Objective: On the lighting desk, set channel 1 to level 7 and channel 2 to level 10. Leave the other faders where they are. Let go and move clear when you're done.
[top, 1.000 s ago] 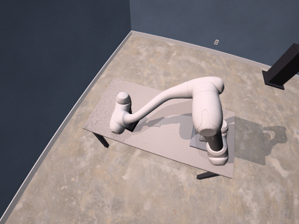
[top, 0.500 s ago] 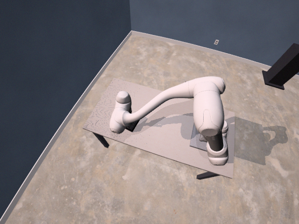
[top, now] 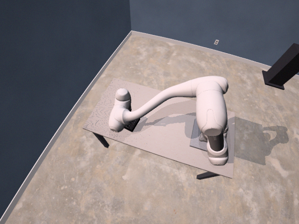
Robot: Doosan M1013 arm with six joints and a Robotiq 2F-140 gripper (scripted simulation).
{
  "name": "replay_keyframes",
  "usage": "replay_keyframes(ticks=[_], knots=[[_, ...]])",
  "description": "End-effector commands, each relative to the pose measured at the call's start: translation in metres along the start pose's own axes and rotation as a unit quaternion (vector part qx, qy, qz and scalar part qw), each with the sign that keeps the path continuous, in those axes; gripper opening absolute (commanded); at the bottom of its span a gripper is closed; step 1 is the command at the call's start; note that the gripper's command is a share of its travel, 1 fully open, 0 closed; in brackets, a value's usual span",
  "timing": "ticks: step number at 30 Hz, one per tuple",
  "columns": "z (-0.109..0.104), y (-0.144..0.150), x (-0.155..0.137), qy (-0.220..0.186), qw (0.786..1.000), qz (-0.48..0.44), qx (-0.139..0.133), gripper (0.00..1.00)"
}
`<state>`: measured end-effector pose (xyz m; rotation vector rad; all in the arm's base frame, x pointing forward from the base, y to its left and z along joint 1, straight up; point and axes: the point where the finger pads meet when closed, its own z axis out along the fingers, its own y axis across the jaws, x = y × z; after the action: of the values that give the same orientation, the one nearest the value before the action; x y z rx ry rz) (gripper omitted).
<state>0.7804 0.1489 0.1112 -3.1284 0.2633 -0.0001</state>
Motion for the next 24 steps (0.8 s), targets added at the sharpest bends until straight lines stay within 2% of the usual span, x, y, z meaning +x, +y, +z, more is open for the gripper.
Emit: replay_keyframes(ticks=[1, 11, 12, 24], knots=[[-0.001, 0.0, 0.0, 0.0, 1.0, 0.0, 0.0, 0.1], [-0.001, 0.0, 0.0, 0.0, 1.0, 0.0, 0.0, 0.1], [-0.001, 0.0, 0.0, 0.0, 1.0, 0.0, 0.0, 1.0], [-0.018, 0.0, 0.0, 0.0, 1.0, 0.0, 0.0, 1.0]])
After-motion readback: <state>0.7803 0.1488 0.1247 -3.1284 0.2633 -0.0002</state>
